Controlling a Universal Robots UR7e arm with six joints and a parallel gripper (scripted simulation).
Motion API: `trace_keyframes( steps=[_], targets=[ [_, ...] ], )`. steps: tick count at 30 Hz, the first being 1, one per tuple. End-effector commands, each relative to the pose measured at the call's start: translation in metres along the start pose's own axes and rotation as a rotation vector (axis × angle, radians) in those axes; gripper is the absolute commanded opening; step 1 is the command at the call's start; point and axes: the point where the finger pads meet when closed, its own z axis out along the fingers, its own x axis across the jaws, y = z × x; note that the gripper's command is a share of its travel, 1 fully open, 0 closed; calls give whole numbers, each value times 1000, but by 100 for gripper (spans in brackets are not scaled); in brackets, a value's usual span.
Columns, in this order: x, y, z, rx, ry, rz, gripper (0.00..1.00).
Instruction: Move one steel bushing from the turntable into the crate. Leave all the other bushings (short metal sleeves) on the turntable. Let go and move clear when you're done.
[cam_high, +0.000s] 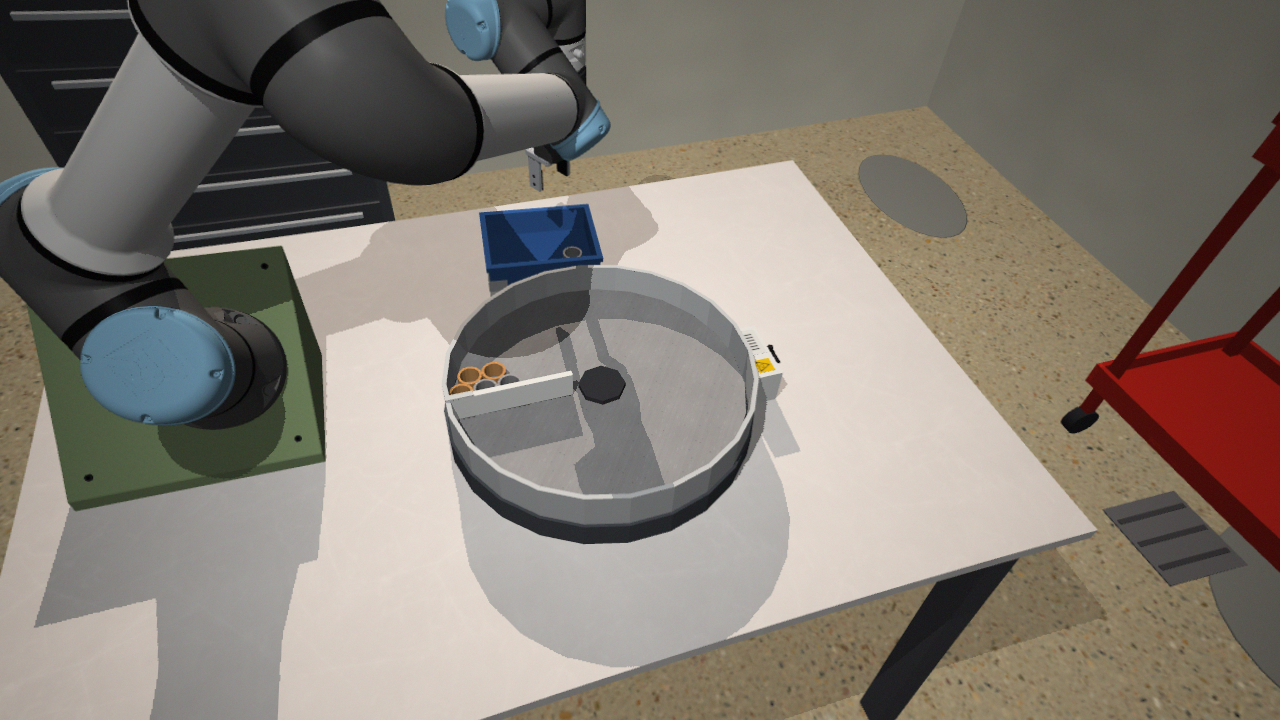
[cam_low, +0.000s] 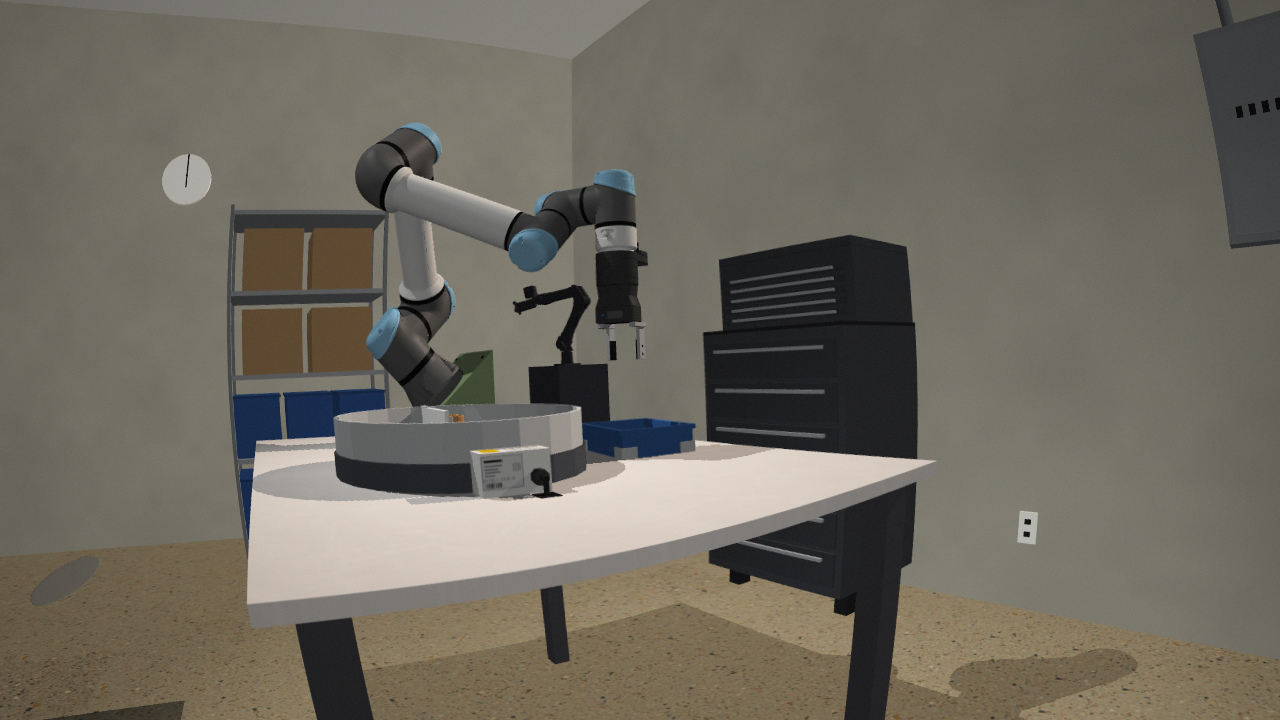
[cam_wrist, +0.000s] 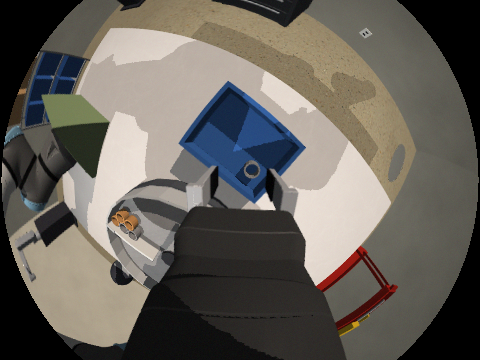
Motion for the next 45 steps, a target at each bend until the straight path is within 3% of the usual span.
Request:
trace_keyframes(
  steps=[1,6,18,23,35,40,45],
  targets=[
    [0,0,-1,1,2,-9,100],
    [-3,-3,-4,0,1,-251,100],
    [-3,-3,-4,0,1,-251,100],
    [-6,-5,-7,-1,0,-492,100],
    [-6,-5,-7,-1,0,-492,100],
    [-8,-8,-10,-1,-1,-734,100],
    [-8,-8,-10,-1,-1,-734,100]
  ],
)
